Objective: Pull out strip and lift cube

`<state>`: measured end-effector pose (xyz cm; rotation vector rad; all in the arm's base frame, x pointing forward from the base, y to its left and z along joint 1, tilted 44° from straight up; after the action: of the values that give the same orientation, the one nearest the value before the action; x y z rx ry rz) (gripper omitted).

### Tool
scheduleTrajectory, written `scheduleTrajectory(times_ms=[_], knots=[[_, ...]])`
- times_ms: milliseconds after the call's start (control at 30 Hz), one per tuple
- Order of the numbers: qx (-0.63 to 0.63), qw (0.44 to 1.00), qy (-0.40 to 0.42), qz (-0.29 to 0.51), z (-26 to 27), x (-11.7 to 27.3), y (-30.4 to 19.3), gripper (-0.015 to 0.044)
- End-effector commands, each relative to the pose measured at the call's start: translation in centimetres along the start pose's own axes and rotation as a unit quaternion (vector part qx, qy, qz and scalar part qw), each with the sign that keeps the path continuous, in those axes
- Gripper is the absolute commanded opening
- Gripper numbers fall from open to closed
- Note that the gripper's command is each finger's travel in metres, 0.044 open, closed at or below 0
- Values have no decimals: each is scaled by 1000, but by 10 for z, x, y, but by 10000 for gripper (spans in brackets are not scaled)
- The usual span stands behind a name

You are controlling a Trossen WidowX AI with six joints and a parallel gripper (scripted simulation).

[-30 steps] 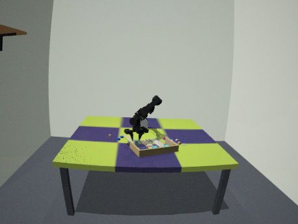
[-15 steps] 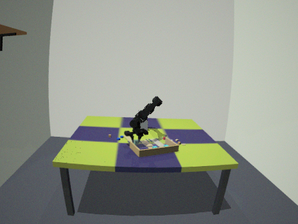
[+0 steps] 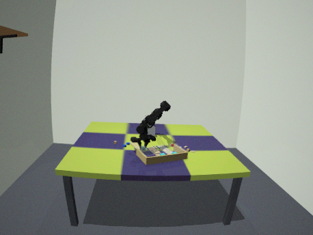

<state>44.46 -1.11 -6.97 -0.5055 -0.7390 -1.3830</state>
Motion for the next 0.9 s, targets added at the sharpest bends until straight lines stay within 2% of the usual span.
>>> scheduleTrajectory(times_ms=[0, 500, 867], knots=[[1, 1000, -1, -1, 2, 9, -9, 0], [-2, 1000, 1, -1, 14, 39, -53, 0], [-2, 1000, 1, -1, 20, 41, -75, 0]])
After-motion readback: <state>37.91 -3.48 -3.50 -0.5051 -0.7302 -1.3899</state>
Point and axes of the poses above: the point midway between the two fingers, 35 mm back from their tips, its own x axis back along the fingers, its own z axis across the jaws, y = z × x, the point moved 6 cm from there along x, back along the fingers, and after that the axes turned 11 degrees about -x, right-handed, at the moved point
